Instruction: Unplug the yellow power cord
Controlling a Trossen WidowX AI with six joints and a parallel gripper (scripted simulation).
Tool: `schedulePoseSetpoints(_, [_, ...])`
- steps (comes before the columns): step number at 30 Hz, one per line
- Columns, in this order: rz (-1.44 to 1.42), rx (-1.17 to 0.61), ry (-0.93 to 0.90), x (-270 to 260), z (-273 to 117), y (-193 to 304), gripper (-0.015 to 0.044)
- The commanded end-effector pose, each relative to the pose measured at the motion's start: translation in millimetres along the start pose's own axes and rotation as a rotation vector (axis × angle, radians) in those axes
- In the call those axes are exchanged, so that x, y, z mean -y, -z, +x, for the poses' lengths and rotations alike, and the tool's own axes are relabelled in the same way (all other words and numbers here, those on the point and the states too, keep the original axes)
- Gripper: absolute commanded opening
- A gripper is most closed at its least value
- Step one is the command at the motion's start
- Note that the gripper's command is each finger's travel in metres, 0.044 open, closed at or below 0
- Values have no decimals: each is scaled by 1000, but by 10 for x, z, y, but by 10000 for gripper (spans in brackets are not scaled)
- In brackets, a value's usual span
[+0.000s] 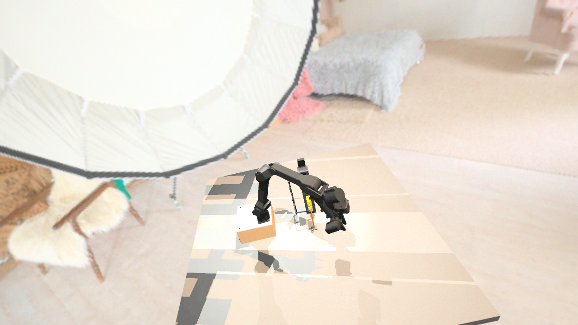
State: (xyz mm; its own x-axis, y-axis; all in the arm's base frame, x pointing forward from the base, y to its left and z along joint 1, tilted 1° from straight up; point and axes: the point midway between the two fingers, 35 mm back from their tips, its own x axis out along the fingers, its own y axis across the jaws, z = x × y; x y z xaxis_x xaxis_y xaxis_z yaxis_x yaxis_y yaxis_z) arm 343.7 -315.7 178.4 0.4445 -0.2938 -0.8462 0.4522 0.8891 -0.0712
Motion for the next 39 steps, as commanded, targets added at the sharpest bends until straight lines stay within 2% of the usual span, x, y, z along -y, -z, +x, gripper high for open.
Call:
schedulePoseSetpoints(1, [349, -127, -40, -634, -113, 361, 160])
schedulePoseSetpoints(9, [769, -324, 10, -1314, -252, 976, 160])
schedulePoseSetpoints(19, [1231, -498, 244, -1835, -523, 1833, 160])
schedulePoseSetpoints(39, [1239, -501, 249, -1960, -548, 1866, 160])
